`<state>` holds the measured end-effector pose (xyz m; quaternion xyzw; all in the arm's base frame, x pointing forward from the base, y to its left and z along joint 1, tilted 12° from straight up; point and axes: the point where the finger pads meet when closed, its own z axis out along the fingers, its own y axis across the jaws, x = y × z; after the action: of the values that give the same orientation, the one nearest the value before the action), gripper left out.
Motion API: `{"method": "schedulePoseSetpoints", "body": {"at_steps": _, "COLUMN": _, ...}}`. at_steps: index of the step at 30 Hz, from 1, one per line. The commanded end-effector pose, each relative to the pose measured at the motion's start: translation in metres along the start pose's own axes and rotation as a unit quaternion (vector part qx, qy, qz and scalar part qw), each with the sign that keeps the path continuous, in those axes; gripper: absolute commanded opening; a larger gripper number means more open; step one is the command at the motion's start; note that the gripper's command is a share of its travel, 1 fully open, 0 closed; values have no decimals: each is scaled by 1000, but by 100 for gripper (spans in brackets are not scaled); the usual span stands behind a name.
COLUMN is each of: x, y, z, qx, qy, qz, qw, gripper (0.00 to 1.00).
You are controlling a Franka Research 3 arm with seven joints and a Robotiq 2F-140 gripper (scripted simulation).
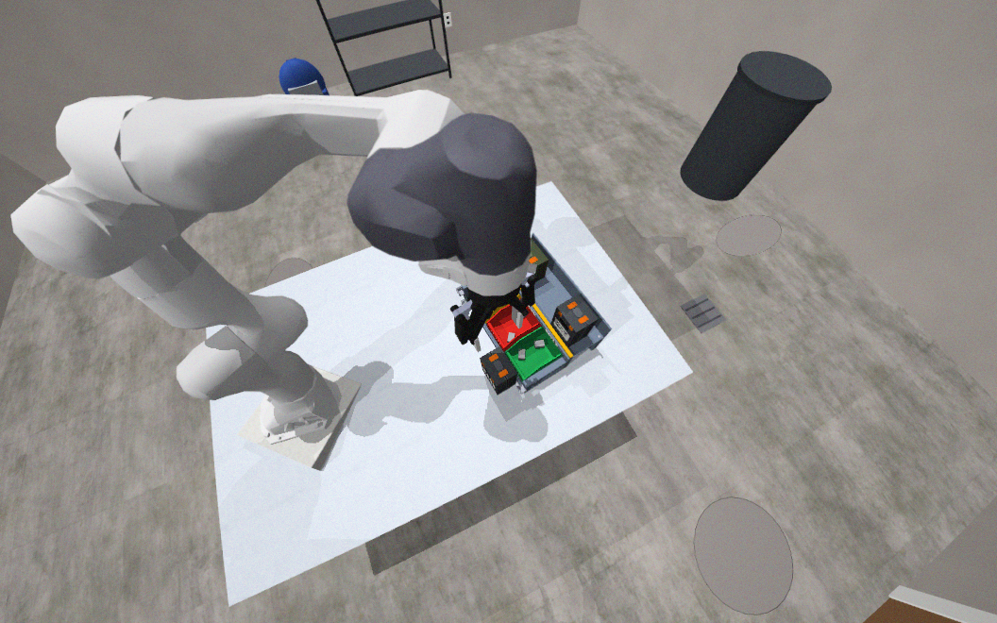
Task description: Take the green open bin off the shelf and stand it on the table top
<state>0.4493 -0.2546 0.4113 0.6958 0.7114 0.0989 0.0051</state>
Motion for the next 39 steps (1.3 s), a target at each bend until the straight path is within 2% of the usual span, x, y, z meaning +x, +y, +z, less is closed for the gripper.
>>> {"method": "schedulePoseSetpoints", "body": {"at_steps": 1, "x": 2, "y": 2, "z": 0, "qx": -2, "qy": 1, "qz": 1, "qw": 1000, "gripper": 57}}
{"method": "schedulePoseSetpoints", "body": {"at_steps": 6, "x": 0, "y": 0, "z": 50, "qx": -2, "qy": 1, "qz": 1, "qw": 1000, "gripper": 57}}
{"method": "schedulePoseSetpoints", "body": {"at_steps": 18, "x": 0, "y": 0, "z": 50, "qx": -2, "qy": 1, "qz": 1, "qw": 1000, "gripper": 57}}
{"method": "schedulePoseSetpoints", "body": {"at_steps": 23, "x": 1, "y": -1, "z": 105, "qx": -2, "qy": 1, "qz": 1, "qw": 1000, "gripper": 57}}
{"method": "schedulePoseSetpoints", "body": {"at_steps": 35, "x": 1, "y": -1, "z": 105, "qx": -2, "qy": 1, "qz": 1, "qw": 1000, "gripper": 57}}
{"method": "schedulePoseSetpoints", "body": {"at_steps": 39, "x": 1, "y": 1, "z": 147, "qx": -1, "qy": 1, "qz": 2, "qw": 1000, "gripper": 57}}
